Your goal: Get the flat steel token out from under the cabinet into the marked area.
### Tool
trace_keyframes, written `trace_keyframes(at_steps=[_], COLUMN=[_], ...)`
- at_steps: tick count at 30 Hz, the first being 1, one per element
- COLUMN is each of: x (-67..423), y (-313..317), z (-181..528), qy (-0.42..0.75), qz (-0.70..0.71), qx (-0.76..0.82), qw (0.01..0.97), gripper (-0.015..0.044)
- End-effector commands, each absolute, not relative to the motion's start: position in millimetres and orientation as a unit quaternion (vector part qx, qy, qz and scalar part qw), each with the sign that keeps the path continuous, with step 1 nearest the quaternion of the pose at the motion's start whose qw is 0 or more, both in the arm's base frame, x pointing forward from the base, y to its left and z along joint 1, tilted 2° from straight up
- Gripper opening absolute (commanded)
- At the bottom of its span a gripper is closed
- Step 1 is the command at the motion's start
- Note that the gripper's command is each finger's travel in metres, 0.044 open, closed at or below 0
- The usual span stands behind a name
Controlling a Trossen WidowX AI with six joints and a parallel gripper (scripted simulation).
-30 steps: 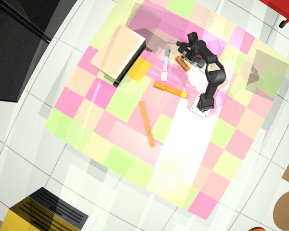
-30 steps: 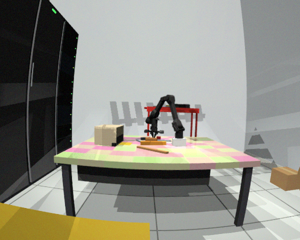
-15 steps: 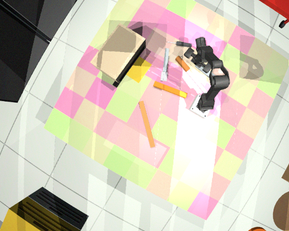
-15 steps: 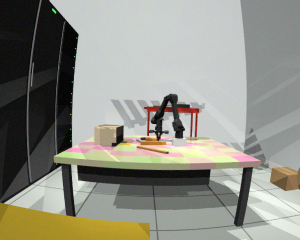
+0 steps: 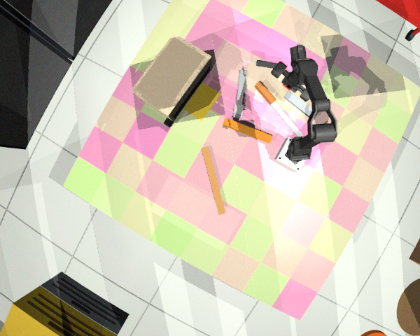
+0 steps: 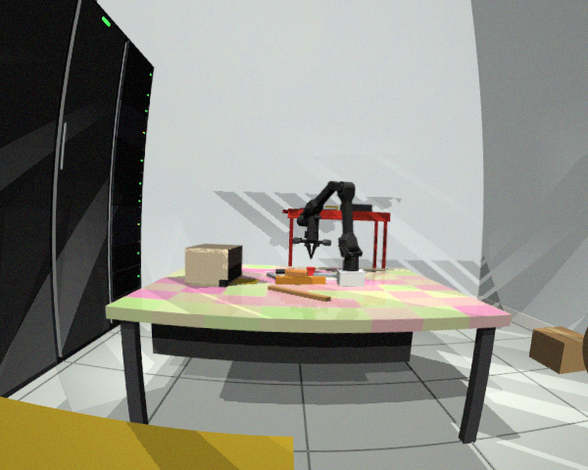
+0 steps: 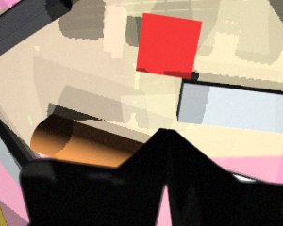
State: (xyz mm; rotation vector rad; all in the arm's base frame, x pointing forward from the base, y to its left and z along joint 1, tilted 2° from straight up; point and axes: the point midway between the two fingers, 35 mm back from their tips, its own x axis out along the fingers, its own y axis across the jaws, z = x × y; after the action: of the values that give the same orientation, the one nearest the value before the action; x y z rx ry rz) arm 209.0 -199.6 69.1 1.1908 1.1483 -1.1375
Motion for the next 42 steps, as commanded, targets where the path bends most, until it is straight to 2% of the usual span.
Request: trace_keyframes(at_steps=[1, 10, 20, 21, 42], x=[208, 208, 222, 225, 271], y=[-199, -199, -187, -186, -156], z=[66, 66, 70, 70, 80], qy=[0.486, 0.486, 0.552, 0.559, 0.661], qz=[-0.478, -0.478, -0.402, -0.392, -0.173], qx=[0.501, 0.501, 0.419, 0.408, 0.176], qw=[0.534, 0.534, 0.599, 0.606, 0.709], gripper=[0.0000, 0.0000, 0.0263, 0.0270, 0.0270])
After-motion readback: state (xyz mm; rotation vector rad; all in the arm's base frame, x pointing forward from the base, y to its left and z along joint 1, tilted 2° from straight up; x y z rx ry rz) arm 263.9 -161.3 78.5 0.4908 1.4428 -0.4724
